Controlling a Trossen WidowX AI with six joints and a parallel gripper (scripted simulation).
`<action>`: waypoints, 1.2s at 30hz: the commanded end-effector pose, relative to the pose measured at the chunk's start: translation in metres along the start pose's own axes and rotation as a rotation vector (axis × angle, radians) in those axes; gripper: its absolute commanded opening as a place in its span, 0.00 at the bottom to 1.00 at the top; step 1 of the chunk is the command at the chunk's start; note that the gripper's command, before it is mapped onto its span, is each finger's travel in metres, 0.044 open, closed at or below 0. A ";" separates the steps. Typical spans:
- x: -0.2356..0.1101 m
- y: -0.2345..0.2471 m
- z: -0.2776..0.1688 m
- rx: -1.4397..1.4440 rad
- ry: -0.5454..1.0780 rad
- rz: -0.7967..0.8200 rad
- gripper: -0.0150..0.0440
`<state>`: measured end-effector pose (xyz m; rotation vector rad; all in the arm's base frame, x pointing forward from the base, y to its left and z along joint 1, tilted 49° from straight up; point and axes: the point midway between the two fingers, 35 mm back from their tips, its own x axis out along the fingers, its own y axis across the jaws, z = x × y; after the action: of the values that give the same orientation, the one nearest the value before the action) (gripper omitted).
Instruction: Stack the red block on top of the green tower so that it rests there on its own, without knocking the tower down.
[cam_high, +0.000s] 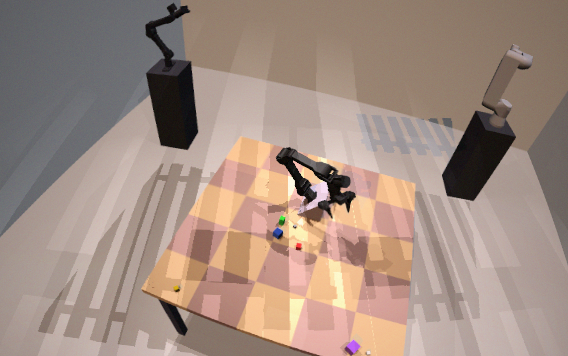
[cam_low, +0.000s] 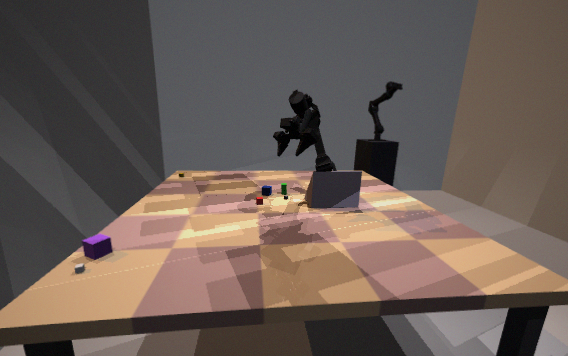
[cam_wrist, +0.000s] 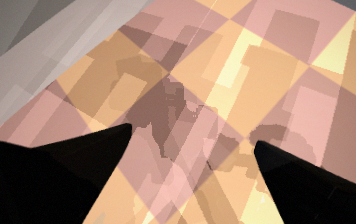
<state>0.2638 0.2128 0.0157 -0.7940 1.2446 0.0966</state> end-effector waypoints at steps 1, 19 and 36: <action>0.015 -0.027 -0.002 0.065 0.066 -0.031 1.00; 0.074 -0.154 -0.046 0.345 0.420 -0.229 1.00; 0.105 -0.213 -0.092 0.454 0.599 -0.318 1.00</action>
<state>0.3303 -0.0234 0.0267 -0.6182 1.5880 -0.6999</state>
